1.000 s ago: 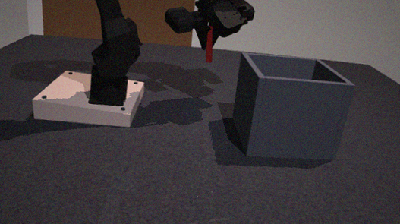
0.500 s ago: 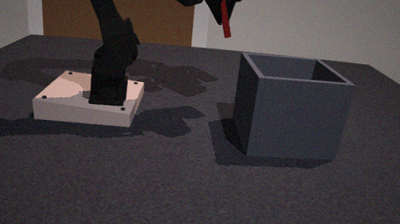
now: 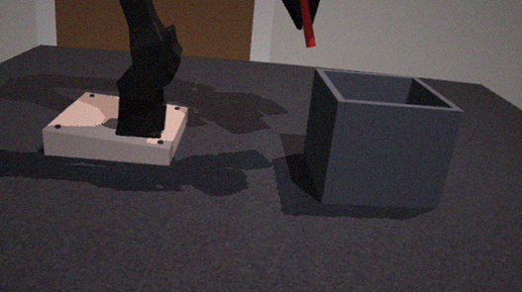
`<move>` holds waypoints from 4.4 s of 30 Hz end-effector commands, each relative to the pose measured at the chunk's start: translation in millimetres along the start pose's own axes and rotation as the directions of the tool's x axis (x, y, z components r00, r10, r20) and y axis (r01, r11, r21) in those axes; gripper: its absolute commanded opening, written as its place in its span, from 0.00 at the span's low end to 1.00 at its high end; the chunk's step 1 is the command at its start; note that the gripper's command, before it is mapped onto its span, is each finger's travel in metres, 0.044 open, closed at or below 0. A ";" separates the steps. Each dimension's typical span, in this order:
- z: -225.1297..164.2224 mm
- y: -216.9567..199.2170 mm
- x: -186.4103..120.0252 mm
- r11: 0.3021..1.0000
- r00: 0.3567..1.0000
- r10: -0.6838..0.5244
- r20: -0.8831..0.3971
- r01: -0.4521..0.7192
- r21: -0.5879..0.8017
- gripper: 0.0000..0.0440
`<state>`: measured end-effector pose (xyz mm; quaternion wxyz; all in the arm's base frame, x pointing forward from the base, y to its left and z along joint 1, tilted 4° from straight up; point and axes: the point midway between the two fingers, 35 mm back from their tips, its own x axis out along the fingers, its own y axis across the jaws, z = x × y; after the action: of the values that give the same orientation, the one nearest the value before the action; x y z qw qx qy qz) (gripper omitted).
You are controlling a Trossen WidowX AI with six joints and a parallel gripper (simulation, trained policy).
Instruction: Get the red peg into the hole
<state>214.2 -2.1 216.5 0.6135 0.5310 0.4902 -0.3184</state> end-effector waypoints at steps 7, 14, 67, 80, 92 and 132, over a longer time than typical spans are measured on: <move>31.4 4.2 -0.3 0.999 0.999 -0.038 0.032 0.036 0.040 0.00; 51.7 7.7 1.7 0.997 0.998 -0.053 0.038 0.050 0.062 0.00; 122.2 24.5 107.2 0.994 0.992 -0.094 -0.080 0.088 -0.069 0.02; 121.0 18.8 138.7 0.983 0.988 -0.124 -0.094 0.109 -0.147 0.02; 115.7 5.8 164.3 0.971 0.978 -0.166 -0.126 0.140 -0.194 0.07; 111.6 -13.0 183.7 0.962 0.959 -0.222 -0.175 0.186 -0.198 0.43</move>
<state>309.9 -104.5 102.4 0.6532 0.4287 0.5507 -0.2938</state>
